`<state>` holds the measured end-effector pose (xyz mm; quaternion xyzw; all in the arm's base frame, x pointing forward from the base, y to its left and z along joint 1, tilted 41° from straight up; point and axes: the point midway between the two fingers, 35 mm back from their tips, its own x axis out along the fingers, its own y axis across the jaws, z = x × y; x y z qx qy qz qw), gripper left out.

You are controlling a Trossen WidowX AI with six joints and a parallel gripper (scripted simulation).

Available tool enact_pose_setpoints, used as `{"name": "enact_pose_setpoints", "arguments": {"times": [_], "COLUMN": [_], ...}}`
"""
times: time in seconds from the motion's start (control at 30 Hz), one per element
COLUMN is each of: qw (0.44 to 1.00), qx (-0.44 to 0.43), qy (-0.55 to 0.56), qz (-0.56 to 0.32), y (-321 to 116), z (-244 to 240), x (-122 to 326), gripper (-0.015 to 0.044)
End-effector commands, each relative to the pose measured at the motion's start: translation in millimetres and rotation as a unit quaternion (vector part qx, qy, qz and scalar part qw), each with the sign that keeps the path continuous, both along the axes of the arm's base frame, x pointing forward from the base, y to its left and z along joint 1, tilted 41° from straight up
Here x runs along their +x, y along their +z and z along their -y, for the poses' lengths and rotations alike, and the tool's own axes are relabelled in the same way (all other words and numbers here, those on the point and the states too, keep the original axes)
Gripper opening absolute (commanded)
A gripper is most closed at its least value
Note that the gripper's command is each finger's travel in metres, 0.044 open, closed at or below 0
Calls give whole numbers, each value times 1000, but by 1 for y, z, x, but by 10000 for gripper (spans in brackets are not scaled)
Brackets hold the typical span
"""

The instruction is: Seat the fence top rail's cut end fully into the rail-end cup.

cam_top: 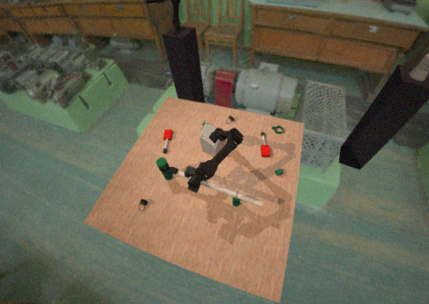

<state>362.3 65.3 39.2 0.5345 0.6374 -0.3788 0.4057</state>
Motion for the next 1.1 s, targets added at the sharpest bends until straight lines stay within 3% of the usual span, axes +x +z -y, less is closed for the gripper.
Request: {"name": "enact_pose_setpoints", "arguments": {"times": [0.0,1.07], "qw": [1000,1000], "qx": [-1,2], "qy": [-1,1], "qz": [1,1], "y": [0,-11], "z": [5,21], "x": [1,2], "gripper": [0,0]}}
